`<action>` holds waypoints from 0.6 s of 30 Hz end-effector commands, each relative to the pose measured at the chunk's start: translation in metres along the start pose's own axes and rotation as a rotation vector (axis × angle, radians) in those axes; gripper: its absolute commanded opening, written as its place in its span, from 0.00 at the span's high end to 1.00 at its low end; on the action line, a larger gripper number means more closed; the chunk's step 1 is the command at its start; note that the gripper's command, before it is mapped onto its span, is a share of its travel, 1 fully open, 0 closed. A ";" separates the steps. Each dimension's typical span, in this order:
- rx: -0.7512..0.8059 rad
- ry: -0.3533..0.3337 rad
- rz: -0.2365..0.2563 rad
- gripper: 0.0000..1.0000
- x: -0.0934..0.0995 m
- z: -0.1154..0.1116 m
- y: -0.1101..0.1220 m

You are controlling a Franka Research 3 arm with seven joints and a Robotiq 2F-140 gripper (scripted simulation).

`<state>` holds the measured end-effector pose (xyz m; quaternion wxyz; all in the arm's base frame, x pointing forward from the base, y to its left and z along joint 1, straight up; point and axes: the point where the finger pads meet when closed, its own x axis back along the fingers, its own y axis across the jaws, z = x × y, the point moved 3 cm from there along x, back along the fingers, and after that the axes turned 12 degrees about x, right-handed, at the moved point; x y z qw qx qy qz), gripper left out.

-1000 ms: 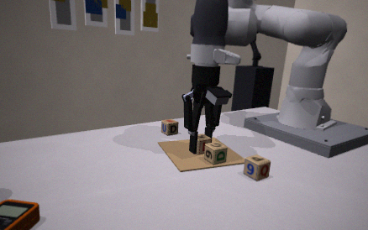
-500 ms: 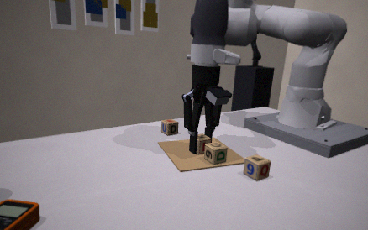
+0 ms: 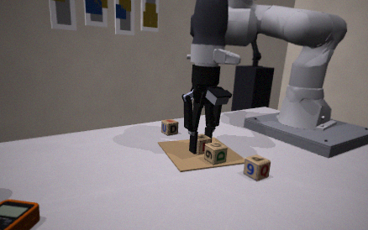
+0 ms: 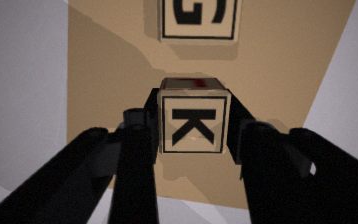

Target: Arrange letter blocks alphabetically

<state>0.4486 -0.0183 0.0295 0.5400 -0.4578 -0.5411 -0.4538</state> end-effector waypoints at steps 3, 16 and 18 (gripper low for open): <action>-0.005 0.001 -0.004 0.65 0.000 0.000 0.002; -0.005 0.001 -0.004 0.56 0.000 0.000 0.002; -0.005 0.001 -0.004 0.56 0.000 0.000 0.002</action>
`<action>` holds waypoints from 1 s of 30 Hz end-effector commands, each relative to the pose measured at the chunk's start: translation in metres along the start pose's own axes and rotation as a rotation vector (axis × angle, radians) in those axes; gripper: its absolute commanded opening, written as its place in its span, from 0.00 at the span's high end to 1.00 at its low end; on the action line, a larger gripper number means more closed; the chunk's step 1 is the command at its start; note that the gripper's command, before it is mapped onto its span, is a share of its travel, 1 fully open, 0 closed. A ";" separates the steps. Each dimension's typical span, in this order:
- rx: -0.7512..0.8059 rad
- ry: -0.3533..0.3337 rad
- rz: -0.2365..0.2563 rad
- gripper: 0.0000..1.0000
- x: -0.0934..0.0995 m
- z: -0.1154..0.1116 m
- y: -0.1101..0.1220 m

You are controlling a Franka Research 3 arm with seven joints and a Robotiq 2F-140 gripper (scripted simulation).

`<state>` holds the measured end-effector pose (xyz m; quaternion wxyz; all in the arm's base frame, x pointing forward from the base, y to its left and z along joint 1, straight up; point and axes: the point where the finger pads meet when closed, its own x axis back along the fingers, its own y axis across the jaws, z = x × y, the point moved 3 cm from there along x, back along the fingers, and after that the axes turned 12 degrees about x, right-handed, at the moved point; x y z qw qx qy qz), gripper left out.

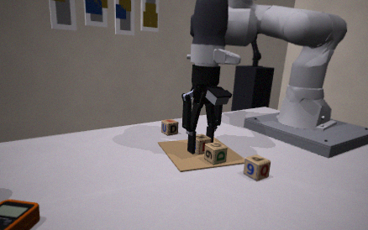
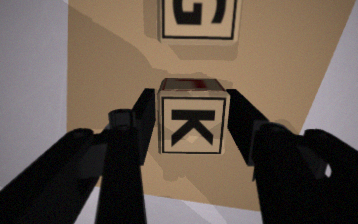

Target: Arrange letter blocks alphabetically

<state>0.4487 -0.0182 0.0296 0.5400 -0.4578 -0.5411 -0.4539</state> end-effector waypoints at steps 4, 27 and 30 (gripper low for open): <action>-0.005 0.001 -0.004 0.56 0.000 0.000 0.002; -0.005 0.001 -0.004 0.56 0.065 0.000 0.001; -0.005 0.001 -0.004 0.56 0.074 0.000 0.001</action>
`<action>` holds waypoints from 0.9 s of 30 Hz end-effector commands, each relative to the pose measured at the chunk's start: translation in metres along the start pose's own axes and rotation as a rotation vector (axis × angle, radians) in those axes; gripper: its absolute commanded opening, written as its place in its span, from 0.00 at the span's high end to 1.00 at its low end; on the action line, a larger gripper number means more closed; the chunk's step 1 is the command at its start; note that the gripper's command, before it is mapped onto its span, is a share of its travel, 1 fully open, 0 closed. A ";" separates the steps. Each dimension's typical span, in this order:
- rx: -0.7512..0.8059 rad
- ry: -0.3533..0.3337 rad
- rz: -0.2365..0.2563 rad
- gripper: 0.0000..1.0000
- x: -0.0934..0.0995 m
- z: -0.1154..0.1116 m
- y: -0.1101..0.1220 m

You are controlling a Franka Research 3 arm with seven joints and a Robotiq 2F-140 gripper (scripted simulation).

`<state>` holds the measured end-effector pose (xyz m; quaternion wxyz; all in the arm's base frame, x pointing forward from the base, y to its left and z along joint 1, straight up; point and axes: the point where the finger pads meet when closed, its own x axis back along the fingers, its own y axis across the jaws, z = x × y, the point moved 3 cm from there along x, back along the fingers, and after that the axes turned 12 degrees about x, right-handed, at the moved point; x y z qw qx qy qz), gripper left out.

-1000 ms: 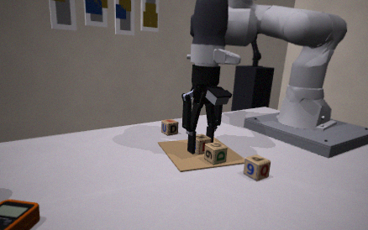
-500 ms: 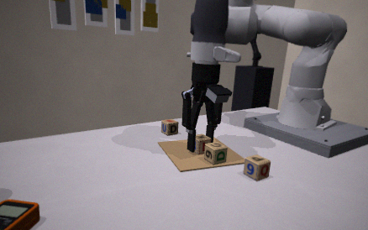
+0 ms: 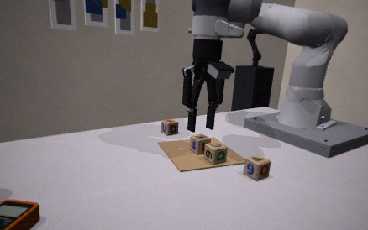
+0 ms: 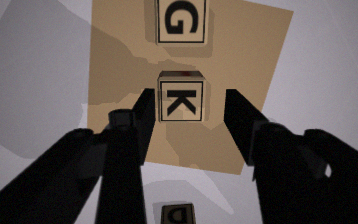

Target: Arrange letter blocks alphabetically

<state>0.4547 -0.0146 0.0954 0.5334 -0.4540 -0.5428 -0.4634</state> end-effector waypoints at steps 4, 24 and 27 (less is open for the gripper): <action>0.006 -0.002 0.018 0.56 0.021 -0.002 -0.005; 0.006 -0.002 0.018 0.00 0.024 -0.002 -0.005; 0.006 -0.002 0.018 0.00 0.024 -0.002 -0.005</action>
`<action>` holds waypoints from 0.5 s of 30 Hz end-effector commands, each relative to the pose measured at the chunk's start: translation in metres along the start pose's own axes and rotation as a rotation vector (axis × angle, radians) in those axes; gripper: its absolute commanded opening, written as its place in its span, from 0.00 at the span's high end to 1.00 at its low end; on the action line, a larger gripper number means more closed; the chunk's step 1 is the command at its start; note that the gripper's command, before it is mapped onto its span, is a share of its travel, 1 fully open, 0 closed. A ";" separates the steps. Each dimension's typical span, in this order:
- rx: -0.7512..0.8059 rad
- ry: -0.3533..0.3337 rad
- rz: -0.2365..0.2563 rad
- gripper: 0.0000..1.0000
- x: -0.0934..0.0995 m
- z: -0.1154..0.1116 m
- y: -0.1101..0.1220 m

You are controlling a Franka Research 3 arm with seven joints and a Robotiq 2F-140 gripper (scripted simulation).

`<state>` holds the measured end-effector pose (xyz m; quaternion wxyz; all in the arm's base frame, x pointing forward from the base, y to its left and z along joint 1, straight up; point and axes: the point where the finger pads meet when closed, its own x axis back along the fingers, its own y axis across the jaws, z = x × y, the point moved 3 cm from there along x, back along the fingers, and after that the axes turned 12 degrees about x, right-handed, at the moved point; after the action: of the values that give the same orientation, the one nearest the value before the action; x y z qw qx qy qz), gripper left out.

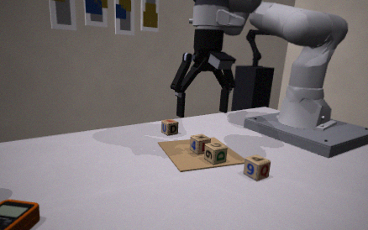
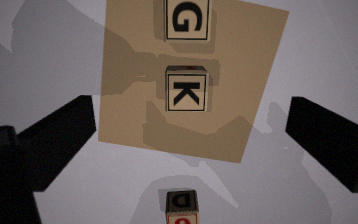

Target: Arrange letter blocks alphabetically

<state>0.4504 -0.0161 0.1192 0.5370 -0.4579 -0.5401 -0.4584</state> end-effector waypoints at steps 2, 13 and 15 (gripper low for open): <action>0.004 -0.001 0.003 0.00 0.001 -0.001 -0.001; -0.170 0.000 -0.006 0.00 0.007 0.008 0.002; -0.193 0.000 -0.007 0.00 0.008 0.009 0.003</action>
<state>0.4506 -0.0110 0.1247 0.5208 -0.4749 -0.5257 -0.4763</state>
